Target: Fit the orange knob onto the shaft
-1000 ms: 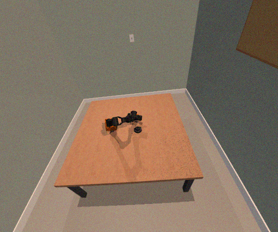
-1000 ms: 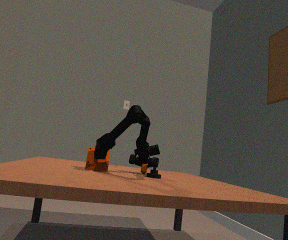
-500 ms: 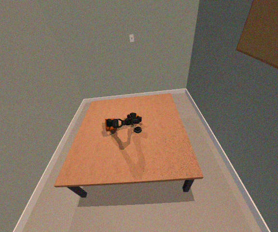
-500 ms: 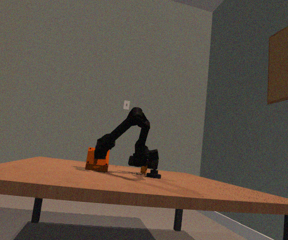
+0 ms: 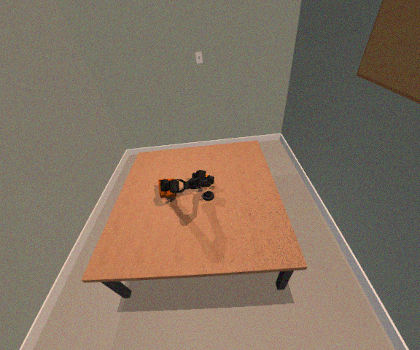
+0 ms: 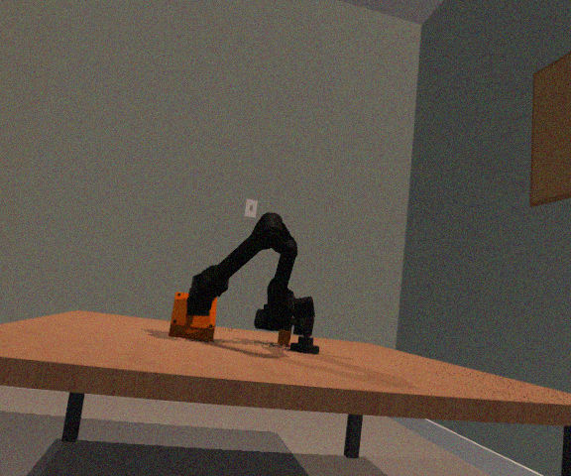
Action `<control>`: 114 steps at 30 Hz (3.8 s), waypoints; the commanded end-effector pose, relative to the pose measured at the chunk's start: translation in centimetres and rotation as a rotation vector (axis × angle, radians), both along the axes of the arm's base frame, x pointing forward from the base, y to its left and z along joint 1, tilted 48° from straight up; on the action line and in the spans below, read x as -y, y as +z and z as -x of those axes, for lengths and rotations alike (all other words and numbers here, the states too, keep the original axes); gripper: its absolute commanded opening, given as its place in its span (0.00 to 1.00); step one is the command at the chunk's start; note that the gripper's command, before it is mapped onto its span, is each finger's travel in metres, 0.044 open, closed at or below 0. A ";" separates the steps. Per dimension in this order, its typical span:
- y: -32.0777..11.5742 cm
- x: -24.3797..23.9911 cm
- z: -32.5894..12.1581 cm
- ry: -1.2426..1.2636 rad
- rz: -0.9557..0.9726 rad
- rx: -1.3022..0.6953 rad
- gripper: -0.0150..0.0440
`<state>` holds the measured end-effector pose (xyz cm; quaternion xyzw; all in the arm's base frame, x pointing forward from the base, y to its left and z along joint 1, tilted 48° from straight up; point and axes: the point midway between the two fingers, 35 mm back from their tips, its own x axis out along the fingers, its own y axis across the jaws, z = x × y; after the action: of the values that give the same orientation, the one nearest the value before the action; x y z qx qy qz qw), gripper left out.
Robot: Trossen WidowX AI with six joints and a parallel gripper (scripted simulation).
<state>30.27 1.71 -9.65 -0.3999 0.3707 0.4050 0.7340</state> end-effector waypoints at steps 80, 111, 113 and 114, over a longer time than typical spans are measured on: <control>7.0 -7.9 -0.8 -1.501 0.676 -0.032 1.00; 2.8 -3.5 -0.5 -1.580 0.637 0.002 1.00; 2.6 -3.2 -0.5 -1.580 0.637 0.002 1.00; 2.5 -3.1 -0.5 -1.580 0.637 0.002 1.00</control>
<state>30.79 5.11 -6.89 -0.2071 0.6374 -0.3521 0.6533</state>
